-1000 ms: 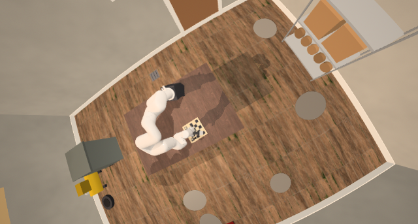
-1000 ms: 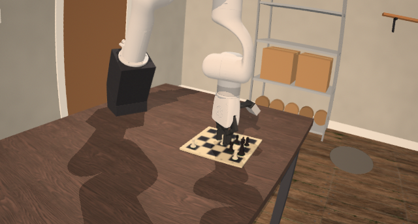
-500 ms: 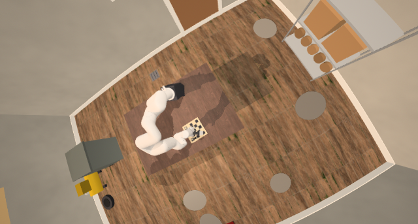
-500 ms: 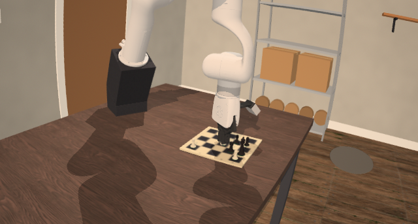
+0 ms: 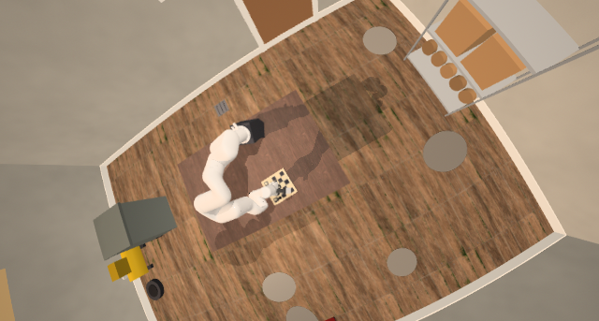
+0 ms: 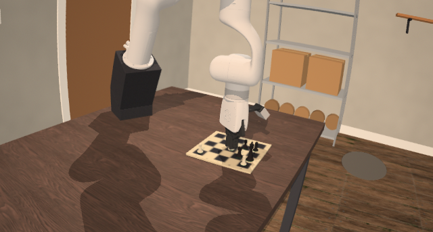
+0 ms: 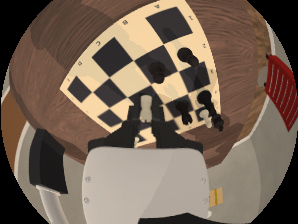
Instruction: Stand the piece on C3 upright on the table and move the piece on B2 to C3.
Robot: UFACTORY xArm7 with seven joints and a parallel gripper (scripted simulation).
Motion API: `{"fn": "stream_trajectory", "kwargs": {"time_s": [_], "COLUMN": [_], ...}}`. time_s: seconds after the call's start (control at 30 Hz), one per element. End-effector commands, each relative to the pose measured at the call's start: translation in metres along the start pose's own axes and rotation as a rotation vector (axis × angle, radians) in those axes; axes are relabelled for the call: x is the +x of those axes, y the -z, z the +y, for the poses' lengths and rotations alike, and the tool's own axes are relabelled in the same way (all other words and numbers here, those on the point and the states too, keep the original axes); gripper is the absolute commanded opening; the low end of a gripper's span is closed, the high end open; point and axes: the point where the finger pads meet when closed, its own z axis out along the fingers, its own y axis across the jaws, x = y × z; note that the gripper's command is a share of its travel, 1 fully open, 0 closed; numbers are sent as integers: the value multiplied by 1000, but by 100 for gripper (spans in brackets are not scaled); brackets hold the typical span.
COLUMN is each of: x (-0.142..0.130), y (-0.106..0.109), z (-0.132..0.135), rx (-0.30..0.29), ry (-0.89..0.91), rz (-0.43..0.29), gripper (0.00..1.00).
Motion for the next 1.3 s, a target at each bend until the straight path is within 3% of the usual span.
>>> {"fn": "stream_trajectory", "kwargs": {"time_s": [0.0, 0.57, 1.03, 1.27], "x": [1, 1, 1, 1], "y": [1, 6, 77, 95], "z": [1, 1, 1, 1], "rx": [-2, -2, -2, -7], "ry": [0, 0, 0, 0], "rz": [2, 2, 2, 5], "gripper": [0, 0, 0, 0]}}
